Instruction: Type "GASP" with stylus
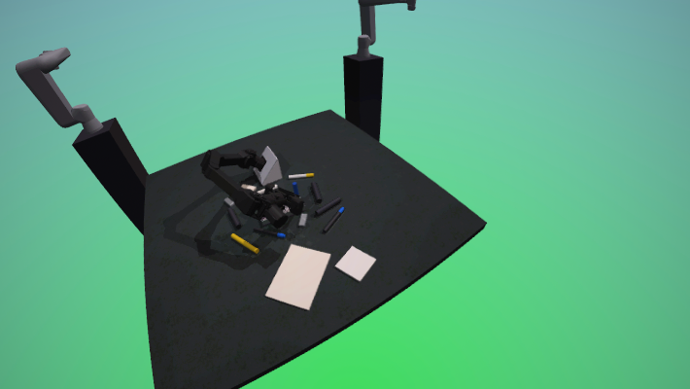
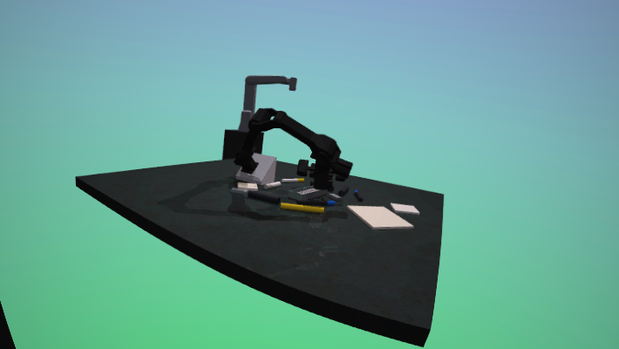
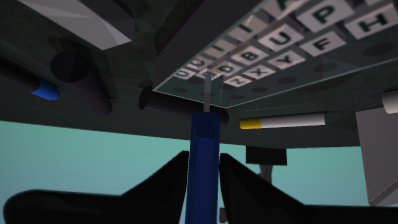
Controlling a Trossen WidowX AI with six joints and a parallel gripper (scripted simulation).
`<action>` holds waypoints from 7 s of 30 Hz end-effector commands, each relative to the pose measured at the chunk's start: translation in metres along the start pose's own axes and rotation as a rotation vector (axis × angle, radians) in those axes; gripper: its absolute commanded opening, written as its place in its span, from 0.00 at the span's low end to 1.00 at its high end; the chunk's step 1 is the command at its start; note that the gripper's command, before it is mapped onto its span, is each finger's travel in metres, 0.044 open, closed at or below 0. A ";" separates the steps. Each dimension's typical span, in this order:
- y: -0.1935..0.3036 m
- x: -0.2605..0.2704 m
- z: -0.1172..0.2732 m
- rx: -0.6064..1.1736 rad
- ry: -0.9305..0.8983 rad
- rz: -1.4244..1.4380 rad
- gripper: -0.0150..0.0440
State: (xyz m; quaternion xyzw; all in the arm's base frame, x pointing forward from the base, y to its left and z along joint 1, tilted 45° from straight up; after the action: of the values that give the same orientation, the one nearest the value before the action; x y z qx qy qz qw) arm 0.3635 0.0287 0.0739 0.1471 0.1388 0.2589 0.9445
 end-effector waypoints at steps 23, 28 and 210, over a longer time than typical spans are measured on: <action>0.030 0.001 0.025 -0.020 -0.049 -0.026 0.35; 0.030 -0.010 0.037 -0.045 -0.131 -0.076 0.30; -0.029 -0.118 0.116 -0.124 -0.437 -0.255 0.39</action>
State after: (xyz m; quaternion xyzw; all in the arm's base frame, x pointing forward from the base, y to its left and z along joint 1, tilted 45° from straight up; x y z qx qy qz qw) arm 0.3178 -0.0809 0.1940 0.1211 -0.0670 0.1057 0.9847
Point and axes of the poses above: the point midway between the two fingers, 35 mm back from their tips, its own z axis back along the fingers, its own x axis across the jaws, y = z × x, the point moved 7 cm from there along z, back along the fingers, and after that the axes turned 15 degrees about z, right-handed, at the moved point
